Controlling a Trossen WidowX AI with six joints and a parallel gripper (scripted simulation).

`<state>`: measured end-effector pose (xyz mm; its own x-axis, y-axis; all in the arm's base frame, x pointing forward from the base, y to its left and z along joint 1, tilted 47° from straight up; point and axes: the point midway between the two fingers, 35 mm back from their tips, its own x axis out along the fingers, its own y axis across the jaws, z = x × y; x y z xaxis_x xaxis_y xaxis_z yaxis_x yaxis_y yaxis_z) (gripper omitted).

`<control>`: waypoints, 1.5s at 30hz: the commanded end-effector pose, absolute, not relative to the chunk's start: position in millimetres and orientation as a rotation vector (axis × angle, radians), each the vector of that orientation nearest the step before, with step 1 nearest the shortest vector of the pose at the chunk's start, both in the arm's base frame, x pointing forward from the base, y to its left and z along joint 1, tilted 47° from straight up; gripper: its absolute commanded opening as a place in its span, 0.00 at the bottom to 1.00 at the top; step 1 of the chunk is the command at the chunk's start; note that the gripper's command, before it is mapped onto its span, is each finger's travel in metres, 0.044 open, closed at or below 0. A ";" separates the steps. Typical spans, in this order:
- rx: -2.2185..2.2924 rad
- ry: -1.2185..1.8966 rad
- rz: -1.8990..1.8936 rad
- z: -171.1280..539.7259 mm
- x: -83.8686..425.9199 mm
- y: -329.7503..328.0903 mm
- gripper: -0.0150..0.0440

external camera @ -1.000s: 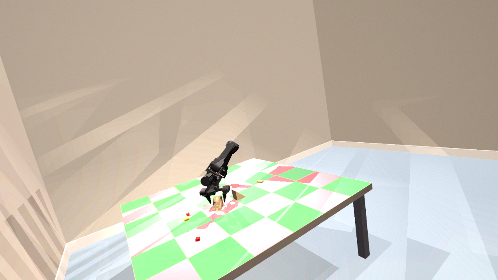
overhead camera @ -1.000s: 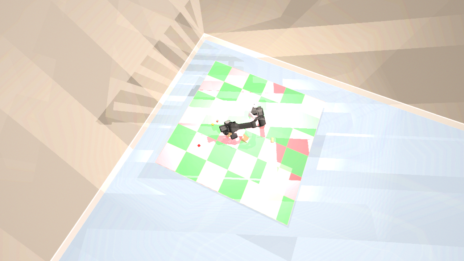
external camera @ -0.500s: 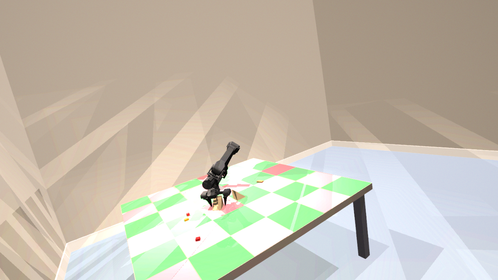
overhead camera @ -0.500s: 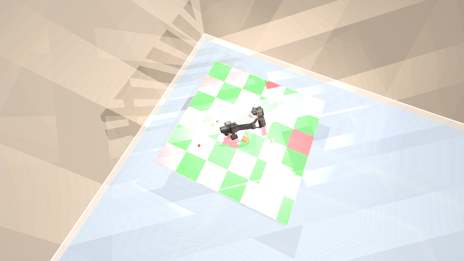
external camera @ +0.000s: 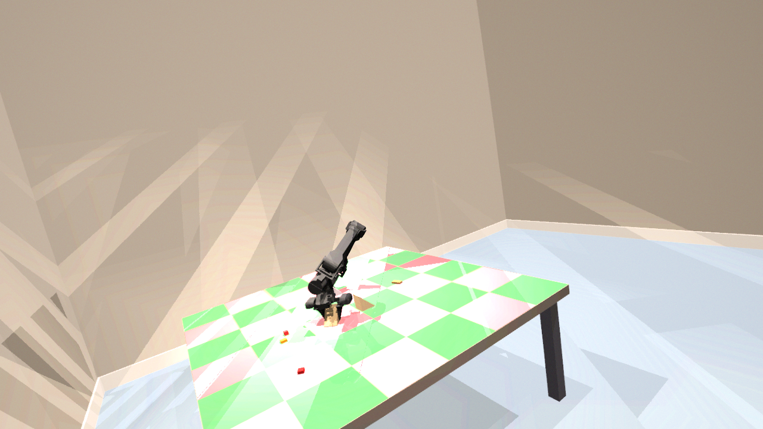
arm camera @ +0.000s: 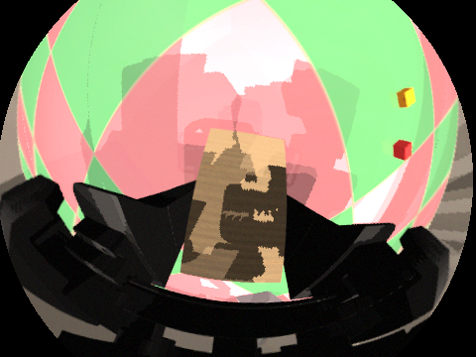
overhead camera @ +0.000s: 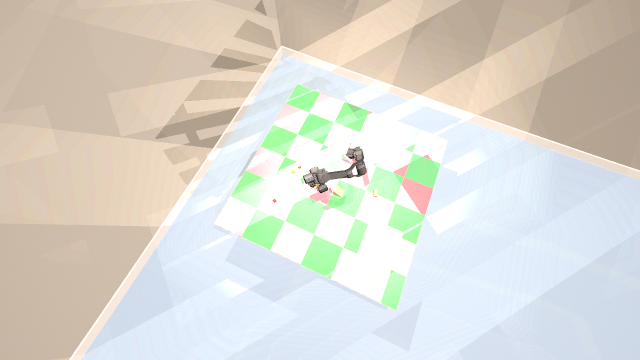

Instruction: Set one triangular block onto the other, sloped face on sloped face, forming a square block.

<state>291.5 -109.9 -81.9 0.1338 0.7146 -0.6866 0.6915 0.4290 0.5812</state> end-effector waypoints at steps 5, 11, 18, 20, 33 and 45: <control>1.278 1.568 0.024 -75.8 290.7 -117.0 0.30; 1.274 1.571 0.025 -61.4 287.3 -131.6 0.25; 1.274 1.571 0.025 -61.4 287.3 -131.6 0.25; 1.274 1.571 0.025 -61.4 287.3 -131.6 0.25; 1.302 1.581 0.006 -63.4 287.1 -129.4 0.25; 1.523 1.623 -0.226 -63.5 286.9 -129.5 0.25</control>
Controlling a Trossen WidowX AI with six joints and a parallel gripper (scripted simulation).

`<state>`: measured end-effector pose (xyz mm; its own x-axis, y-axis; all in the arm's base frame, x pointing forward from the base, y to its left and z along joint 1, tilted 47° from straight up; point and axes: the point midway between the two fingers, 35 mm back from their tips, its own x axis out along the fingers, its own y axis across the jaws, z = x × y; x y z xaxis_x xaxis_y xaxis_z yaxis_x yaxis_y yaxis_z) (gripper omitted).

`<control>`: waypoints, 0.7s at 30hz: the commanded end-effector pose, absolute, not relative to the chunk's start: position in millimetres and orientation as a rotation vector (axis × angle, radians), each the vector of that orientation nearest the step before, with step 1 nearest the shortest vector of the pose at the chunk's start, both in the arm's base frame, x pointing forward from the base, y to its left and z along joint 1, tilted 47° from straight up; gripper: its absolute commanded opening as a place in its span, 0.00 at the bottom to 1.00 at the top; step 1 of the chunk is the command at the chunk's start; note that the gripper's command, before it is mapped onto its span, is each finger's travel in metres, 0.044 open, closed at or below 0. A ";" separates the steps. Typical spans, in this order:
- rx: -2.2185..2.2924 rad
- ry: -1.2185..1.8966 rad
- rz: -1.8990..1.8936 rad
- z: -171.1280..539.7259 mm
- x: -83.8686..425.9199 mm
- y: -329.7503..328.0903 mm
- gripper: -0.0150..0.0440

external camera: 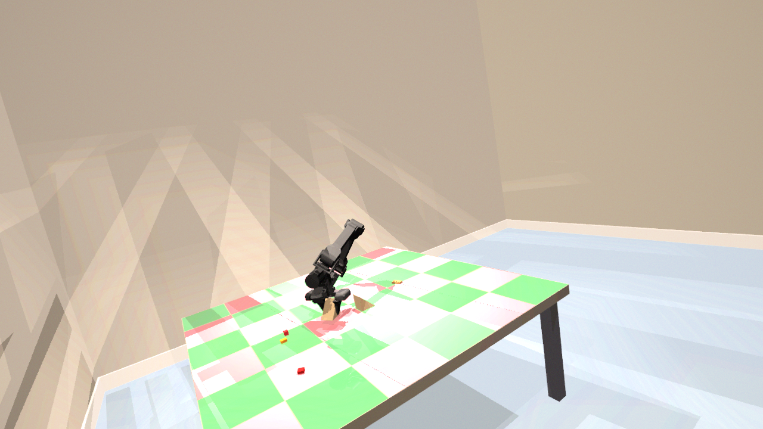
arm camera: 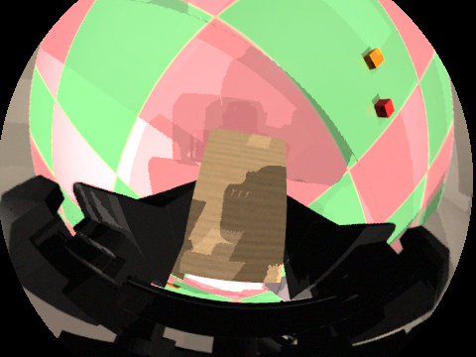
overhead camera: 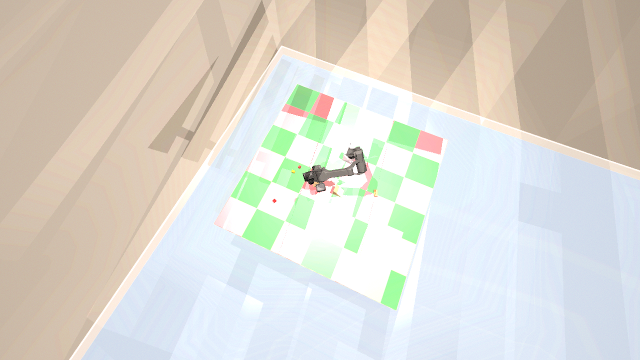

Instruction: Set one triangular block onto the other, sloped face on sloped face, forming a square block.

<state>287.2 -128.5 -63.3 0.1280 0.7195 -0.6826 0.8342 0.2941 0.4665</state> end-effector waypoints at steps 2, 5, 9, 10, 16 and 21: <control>1.574 1.629 -0.283 -63.6 286.9 -129.5 0.25; 1.618 1.634 -0.332 -63.6 286.8 -129.5 0.25; 1.696 1.640 -0.423 -63.6 286.8 -129.6 0.25; 1.721 1.641 -0.454 -63.6 286.7 -129.6 0.25; 1.845 1.641 -0.608 -63.7 286.6 -129.6 0.25; 1.924 1.636 -0.711 -63.7 286.5 -129.6 0.25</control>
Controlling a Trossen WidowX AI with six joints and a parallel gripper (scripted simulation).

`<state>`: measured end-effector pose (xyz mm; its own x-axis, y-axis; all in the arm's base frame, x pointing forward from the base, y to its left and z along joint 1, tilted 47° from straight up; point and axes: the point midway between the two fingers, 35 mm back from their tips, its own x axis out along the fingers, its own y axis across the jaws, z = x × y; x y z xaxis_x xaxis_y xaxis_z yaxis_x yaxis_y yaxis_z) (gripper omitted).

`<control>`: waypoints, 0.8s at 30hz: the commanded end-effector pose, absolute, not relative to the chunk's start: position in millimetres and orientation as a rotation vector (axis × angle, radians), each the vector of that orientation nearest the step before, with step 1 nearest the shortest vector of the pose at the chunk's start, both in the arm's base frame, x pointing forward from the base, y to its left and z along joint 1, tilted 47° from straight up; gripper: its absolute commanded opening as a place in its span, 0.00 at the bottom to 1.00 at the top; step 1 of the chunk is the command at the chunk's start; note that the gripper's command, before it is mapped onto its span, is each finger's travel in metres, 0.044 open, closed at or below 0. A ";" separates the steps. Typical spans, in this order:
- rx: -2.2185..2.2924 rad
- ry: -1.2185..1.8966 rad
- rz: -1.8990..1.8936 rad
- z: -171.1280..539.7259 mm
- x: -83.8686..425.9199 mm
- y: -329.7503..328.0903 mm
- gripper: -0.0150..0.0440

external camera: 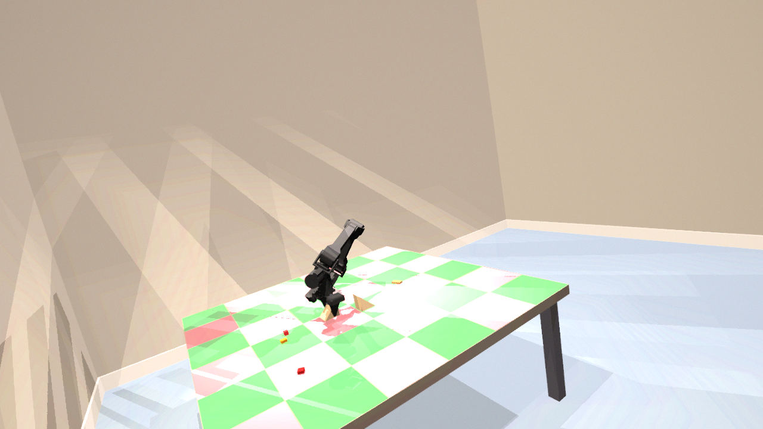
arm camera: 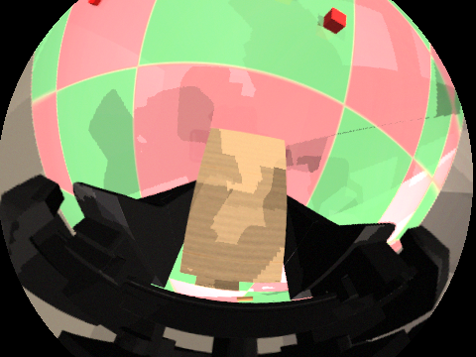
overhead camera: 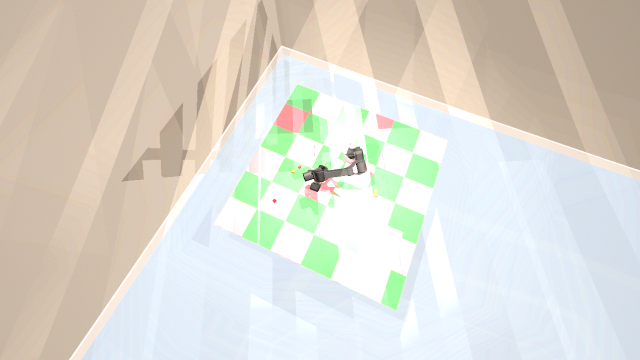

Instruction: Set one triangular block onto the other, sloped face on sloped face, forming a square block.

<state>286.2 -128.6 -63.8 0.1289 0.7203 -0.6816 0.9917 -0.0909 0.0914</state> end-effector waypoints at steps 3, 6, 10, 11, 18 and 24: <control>1.983 1.629 -0.792 -63.7 286.4 -129.6 0.25; 2.039 1.620 -0.870 -63.7 286.4 -129.6 0.25; 2.043 1.619 -0.876 -63.7 286.4 -129.6 0.25; 2.043 1.619 -0.876 -63.7 286.4 -129.6 0.25; 2.043 1.619 -0.876 -63.7 286.4 -129.6 0.25; 2.043 1.619 -0.876 -63.7 286.4 -129.6 0.25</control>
